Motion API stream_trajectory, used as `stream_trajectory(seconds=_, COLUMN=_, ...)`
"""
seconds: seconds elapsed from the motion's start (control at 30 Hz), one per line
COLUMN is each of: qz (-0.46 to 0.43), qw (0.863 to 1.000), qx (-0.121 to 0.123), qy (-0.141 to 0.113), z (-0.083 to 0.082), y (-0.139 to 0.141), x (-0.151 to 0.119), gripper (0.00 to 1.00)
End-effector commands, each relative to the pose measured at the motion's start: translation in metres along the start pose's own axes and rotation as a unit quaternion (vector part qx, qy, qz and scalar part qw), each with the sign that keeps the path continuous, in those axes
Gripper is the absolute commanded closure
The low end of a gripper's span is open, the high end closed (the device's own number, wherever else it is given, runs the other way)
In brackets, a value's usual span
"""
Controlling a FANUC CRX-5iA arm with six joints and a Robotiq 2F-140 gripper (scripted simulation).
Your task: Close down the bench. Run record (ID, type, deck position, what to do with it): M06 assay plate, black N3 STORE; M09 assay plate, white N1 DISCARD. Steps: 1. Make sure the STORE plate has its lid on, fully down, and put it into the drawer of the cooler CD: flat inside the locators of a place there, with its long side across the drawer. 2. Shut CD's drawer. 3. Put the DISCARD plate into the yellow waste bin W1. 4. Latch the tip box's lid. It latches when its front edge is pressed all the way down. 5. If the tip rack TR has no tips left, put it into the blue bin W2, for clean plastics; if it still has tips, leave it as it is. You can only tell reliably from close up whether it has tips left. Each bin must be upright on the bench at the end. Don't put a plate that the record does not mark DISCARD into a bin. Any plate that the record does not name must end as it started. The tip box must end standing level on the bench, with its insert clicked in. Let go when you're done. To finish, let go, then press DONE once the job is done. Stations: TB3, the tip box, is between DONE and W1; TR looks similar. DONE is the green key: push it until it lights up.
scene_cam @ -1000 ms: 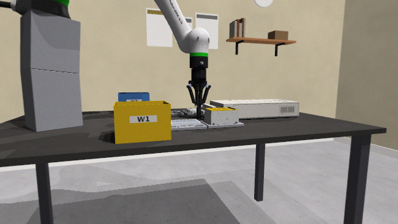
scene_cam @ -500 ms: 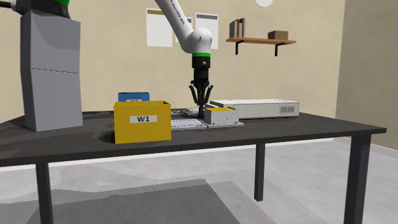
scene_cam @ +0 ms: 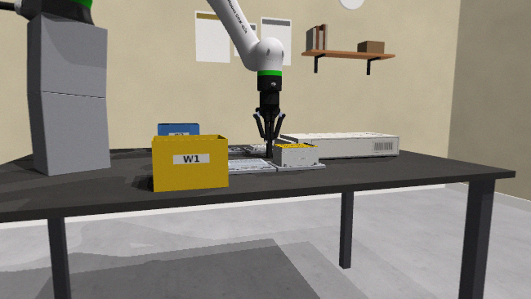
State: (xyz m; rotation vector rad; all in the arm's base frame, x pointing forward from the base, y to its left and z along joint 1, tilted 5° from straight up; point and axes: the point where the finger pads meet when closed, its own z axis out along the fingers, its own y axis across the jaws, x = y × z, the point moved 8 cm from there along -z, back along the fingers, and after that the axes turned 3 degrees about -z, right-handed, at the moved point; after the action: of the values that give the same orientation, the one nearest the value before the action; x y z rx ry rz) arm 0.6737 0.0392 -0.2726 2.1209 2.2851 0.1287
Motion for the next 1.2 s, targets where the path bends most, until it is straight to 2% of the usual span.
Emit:
stream_trajectory(seconds=0.0, qz=0.000, qw=1.000, qx=-0.001, qy=0.000, z=-0.001, y=0.002, x=0.000, gripper=0.90)
stream_trajectory(seconds=0.17, qz=0.000, qw=1.000, qx=-0.001, qy=0.000, z=-0.001, y=0.003, x=0.000, gripper=0.90)
stream_trajectory(seconds=1.17, qz=0.000, qw=1.000, qx=-0.001, qy=0.000, z=-0.001, y=-0.035, x=0.002, gripper=0.90)
